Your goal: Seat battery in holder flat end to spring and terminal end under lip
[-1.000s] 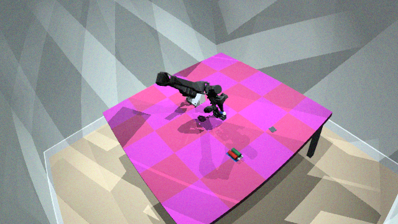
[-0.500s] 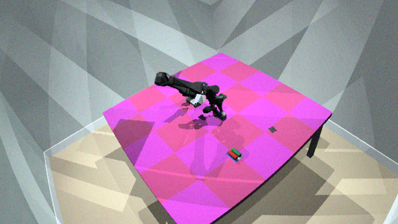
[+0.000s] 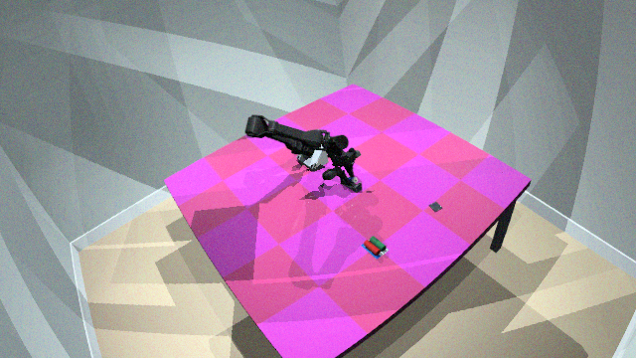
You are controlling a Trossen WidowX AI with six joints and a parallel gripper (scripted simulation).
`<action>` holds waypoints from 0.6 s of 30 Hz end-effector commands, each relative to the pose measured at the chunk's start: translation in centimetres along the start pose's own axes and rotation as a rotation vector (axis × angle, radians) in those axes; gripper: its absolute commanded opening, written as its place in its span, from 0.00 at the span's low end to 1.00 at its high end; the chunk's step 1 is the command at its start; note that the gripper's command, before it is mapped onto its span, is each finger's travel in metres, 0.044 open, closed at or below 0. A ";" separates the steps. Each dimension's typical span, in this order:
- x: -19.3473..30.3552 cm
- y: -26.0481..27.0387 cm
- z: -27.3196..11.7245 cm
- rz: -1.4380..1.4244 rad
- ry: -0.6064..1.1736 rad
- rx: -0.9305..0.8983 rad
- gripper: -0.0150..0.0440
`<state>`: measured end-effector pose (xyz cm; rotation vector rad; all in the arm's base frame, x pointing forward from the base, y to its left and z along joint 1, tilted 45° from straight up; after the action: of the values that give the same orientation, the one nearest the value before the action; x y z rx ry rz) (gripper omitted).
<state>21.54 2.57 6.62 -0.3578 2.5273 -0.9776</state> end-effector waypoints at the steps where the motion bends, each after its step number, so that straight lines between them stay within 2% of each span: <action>1: 0.6 0.1 -0.1 -0.008 0.011 -0.005 0.39; 18: 0.8 0.1 -0.3 -0.009 0.028 -0.016 0.39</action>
<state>20.90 2.58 6.72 -0.3592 2.5397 -0.9712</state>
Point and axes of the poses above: the point midway between the two fingers, 35 mm back from their tips, its own z axis out along the fingers, its own y axis across the jaws, x = y × z, the point moved 10 cm from there along -z, back along the fingers, and after that the axes turned 7 degrees about -z, right-handed, at the moved point
